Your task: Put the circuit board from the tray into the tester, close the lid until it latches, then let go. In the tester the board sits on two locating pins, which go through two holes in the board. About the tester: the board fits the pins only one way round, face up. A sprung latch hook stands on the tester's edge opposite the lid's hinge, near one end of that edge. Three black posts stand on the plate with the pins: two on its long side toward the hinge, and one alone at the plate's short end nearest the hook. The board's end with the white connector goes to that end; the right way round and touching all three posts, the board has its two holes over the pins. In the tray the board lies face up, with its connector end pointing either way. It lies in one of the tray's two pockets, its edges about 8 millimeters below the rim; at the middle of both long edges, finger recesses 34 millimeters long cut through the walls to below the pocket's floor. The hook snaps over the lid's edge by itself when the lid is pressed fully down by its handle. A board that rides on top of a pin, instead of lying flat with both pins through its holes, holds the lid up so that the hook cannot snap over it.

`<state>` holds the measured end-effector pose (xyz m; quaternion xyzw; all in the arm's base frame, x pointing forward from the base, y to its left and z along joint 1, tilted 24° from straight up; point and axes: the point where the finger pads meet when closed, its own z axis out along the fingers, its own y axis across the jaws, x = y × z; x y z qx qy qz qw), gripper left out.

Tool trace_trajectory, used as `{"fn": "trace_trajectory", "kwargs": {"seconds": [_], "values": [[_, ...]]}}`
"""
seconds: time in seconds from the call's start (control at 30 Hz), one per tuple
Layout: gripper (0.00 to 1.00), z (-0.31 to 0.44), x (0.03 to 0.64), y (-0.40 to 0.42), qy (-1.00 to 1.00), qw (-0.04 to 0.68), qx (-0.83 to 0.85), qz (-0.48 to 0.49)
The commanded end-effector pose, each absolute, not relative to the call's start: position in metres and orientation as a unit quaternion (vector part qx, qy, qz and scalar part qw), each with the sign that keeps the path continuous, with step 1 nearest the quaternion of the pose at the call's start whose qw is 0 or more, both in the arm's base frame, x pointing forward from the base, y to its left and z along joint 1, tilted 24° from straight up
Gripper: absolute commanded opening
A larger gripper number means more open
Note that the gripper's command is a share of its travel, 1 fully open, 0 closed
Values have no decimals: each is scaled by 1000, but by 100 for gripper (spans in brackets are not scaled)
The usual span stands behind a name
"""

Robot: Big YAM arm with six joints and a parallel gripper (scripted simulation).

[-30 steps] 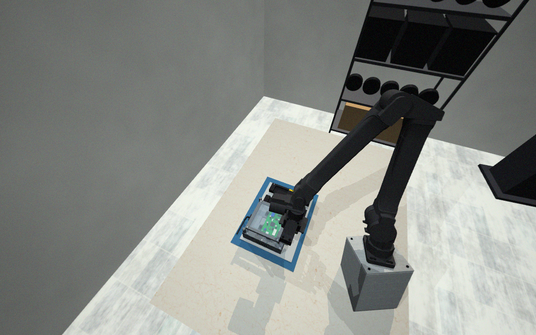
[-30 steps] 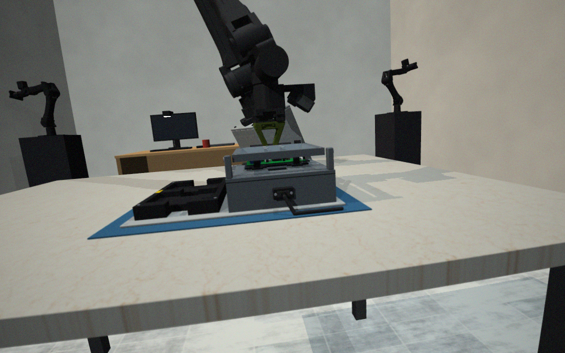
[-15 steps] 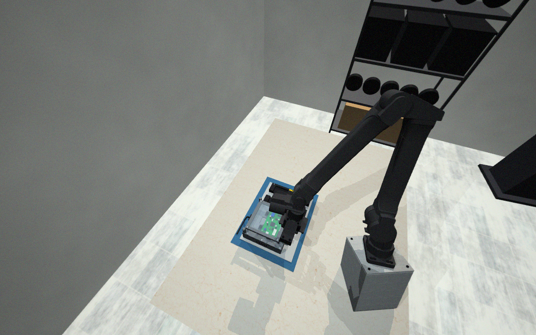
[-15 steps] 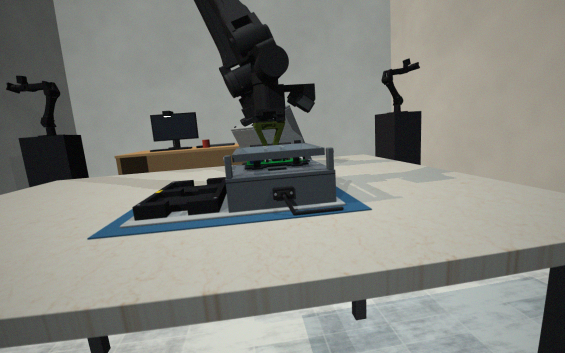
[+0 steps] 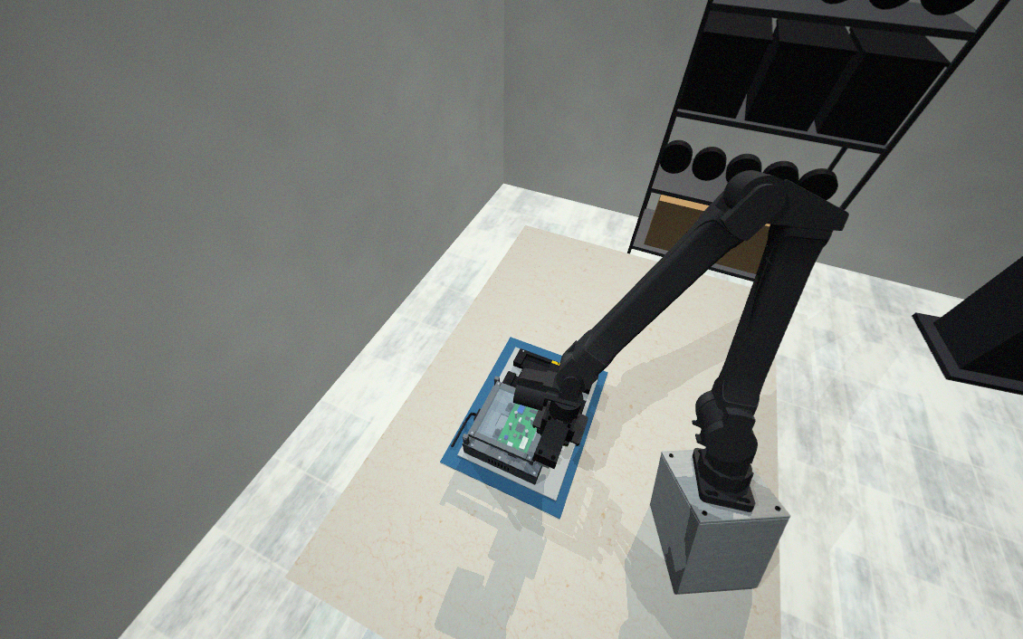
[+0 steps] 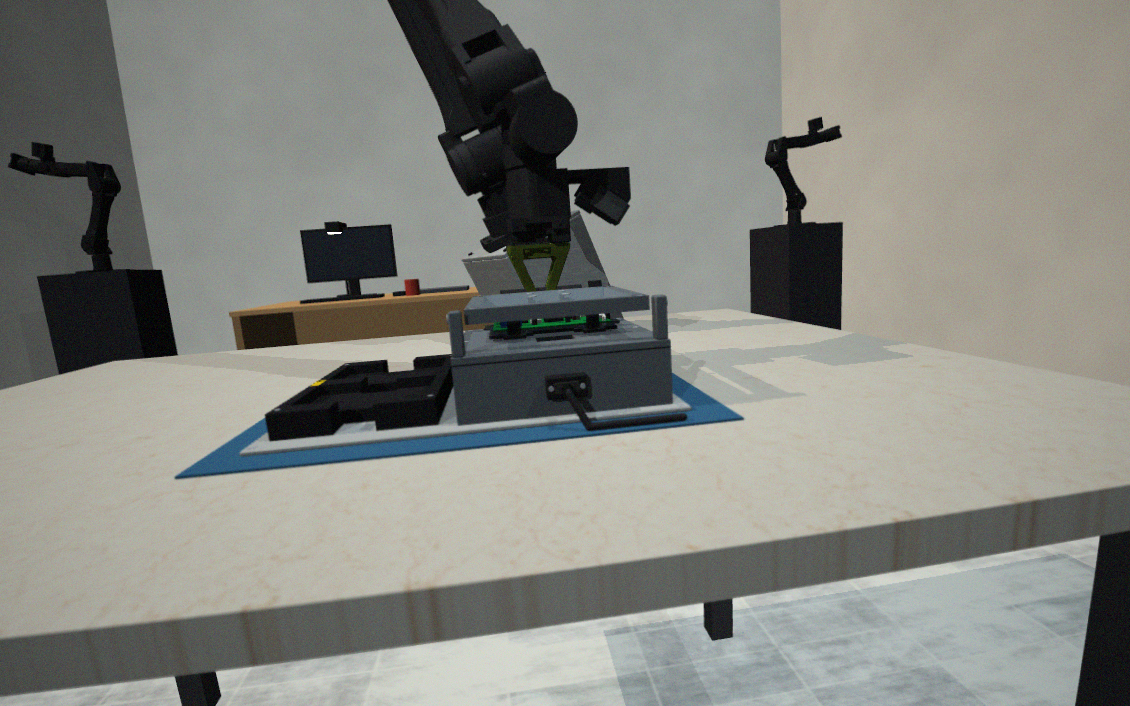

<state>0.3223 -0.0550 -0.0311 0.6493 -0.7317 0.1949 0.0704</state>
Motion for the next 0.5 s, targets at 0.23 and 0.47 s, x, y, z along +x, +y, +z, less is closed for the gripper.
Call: {"fn": "trace_trajectory", "kwargs": {"seconds": [0.23, 0.47], "values": [[0, -46, 330, -67, -735, 71, 646, 195], [0, -46, 330, -67, -735, 70, 646, 195]]}}
